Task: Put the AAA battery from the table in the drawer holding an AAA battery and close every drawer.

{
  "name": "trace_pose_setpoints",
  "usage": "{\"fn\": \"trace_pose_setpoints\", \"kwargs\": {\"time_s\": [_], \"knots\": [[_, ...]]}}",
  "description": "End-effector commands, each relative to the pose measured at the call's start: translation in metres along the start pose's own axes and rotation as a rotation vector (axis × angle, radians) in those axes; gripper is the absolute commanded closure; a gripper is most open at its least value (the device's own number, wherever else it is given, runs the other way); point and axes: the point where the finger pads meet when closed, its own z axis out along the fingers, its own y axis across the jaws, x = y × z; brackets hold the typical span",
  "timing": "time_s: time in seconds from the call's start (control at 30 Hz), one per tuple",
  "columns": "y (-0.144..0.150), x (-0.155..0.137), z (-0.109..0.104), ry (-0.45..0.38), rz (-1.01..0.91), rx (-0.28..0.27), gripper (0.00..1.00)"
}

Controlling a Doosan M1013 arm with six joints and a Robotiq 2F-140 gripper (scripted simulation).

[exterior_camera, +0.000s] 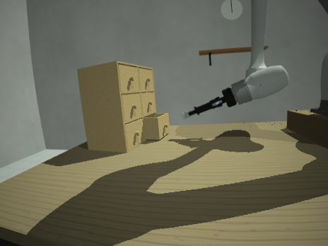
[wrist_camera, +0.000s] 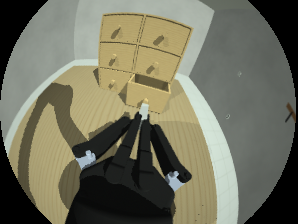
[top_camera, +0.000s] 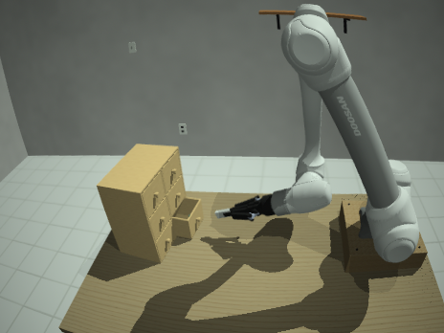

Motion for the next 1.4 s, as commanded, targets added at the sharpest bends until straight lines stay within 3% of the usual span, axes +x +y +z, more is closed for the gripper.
{"fn": "trace_pose_setpoints", "kwargs": {"time_s": [0.0, 0.33, 1.37], "knots": [[0.000, -0.013, 0.023, 0.006, -0.004, 0.002, 1.00], [0.000, -0.026, 0.041, 0.006, -0.004, 0.002, 1.00], [-0.001, -0.026, 0.042, 0.006, -0.004, 0.002, 1.00]]}}
